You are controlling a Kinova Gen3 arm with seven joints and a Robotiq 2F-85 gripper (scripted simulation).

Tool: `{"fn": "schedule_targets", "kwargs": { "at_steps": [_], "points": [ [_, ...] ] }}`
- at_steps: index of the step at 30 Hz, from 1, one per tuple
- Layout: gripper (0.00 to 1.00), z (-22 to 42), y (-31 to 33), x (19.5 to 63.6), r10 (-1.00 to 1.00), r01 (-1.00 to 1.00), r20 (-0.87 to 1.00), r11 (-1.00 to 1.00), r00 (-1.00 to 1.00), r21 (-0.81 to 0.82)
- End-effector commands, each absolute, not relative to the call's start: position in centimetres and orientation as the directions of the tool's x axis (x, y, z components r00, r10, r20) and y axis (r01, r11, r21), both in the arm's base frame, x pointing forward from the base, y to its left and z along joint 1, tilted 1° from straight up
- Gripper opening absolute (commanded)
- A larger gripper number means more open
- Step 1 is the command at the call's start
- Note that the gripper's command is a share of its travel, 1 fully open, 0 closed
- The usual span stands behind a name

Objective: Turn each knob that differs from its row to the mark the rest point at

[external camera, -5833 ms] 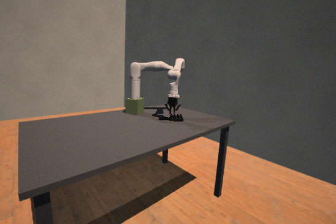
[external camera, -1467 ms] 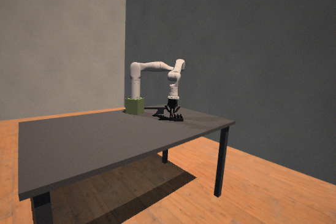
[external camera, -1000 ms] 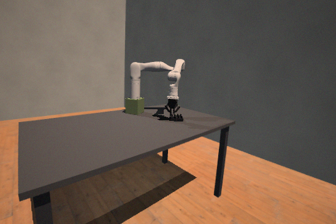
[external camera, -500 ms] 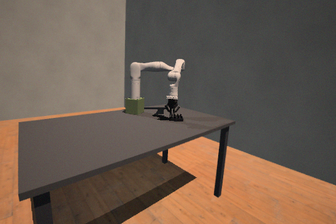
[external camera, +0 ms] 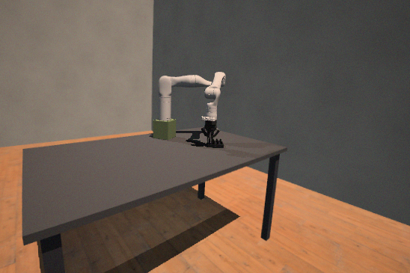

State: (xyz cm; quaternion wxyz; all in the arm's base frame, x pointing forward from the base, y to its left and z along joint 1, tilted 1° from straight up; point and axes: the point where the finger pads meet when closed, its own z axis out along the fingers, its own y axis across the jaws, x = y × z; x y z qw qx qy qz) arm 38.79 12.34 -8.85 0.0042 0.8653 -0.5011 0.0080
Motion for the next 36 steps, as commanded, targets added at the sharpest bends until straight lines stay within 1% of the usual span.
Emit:
{"fn": "schedule_targets", "kwargs": {
  "at_steps": [1,9,11,21,36],
  "points": [
    [0.08,-8.8,12.36,38.84,-0.882,-0.882,0.018,-0.471,0.471,-0.002],
    [0.08,-8.8,12.36,38.84,-0.937,-0.937,0.018,-0.35,0.35,-0.005],
    [0.08,-8.8,12.36,38.84,-0.937,-0.937,0.018,-0.35,0.35,-0.005],
    [0.08,-8.8,12.36,38.84,-0.984,-0.984,0.016,-0.178,0.177,-0.008],
    [0.08,-8.8,12.36,38.84,-0.998,-0.998,0.014,0.059,-0.059,-0.011]
  ]
}}
